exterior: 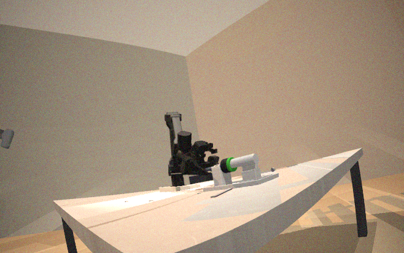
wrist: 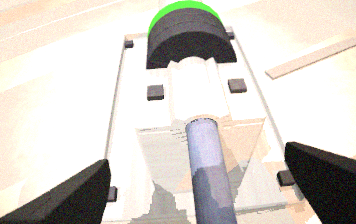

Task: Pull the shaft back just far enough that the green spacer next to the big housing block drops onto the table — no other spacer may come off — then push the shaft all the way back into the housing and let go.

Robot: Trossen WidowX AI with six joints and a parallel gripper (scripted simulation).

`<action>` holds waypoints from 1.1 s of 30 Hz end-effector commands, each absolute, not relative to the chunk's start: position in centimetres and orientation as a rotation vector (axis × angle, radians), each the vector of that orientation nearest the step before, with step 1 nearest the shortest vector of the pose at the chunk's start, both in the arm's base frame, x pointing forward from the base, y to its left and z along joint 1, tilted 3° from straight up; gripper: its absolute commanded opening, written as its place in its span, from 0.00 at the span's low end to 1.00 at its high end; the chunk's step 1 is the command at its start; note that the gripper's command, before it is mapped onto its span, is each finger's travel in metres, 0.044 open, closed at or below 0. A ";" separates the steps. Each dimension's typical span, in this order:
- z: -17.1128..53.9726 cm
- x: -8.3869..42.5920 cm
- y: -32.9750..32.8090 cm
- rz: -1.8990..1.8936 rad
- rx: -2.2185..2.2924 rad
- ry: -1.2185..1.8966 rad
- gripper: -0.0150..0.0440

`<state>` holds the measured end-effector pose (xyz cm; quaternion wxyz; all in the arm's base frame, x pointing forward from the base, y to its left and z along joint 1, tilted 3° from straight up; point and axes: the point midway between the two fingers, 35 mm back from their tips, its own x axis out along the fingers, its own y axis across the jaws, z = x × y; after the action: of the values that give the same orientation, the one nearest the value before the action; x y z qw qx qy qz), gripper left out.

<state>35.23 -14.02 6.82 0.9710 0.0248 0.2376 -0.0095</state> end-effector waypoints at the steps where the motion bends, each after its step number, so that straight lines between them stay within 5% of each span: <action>1: 6.9 35.3 -14.3 -0.025 0.051 0.478 1.00; 17: 6.8 35.2 -14.1 -0.022 0.050 0.479 0.33; 33: 6.8 34.7 -14.1 -0.025 0.051 0.479 0.25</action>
<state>34.98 -14.15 6.81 0.9711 0.0254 0.2371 -0.0126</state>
